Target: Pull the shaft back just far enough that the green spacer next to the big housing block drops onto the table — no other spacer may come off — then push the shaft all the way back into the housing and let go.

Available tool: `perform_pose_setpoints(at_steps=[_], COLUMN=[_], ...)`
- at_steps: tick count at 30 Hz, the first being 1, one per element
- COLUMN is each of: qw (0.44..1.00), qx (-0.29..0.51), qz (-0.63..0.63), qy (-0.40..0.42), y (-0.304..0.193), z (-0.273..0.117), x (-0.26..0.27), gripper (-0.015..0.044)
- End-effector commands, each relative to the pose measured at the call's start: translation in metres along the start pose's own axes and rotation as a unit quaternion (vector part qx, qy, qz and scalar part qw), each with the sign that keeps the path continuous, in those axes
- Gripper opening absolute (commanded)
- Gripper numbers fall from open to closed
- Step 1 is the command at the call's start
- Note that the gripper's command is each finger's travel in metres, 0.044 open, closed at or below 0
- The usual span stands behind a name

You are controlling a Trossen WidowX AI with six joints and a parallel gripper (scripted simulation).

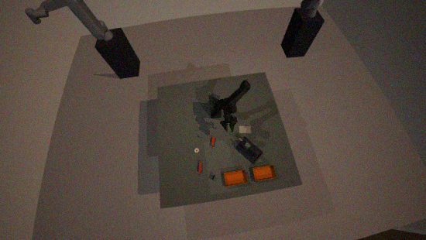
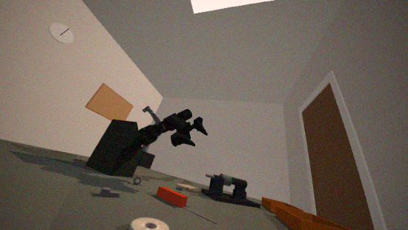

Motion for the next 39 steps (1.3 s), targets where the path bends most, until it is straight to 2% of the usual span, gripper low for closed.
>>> perform_pose_setpoints(at_steps=[1,7,13,19,26,29,39], qw=[1.0,0.982,0.922,0.828,0.681,0.648,0.648], qx=[-0.001,-0.029,-0.031,-0.002,0.077,0.098,0.098], qz=[0.005,0.154,0.303,0.425,0.527,0.541,0.541], qy=[0.003,0.108,0.238,0.367,0.503,0.527,0.527], y=[0.0,0.003,0.017,0.04,0.082,0.091,0.09], z=[0.001,0.038,0.078,0.111,0.137,0.14,0.142], x=[-0.001,-0.022,-0.039,-0.051,-0.058,-0.059,-0.059], gripper=[0.0426,0.044,0.044,0.044,0.044,0.044,0.044])
Point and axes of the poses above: the point midway between the two fingers, 35 mm back from their tips, its own z axis out along the fingers, its own x axis across the jaws, y = z × x, the point moved 6 cm from there along -z, back along the fingers, and after that the axes turned 1 degree about -z, right-handed, at the moved point
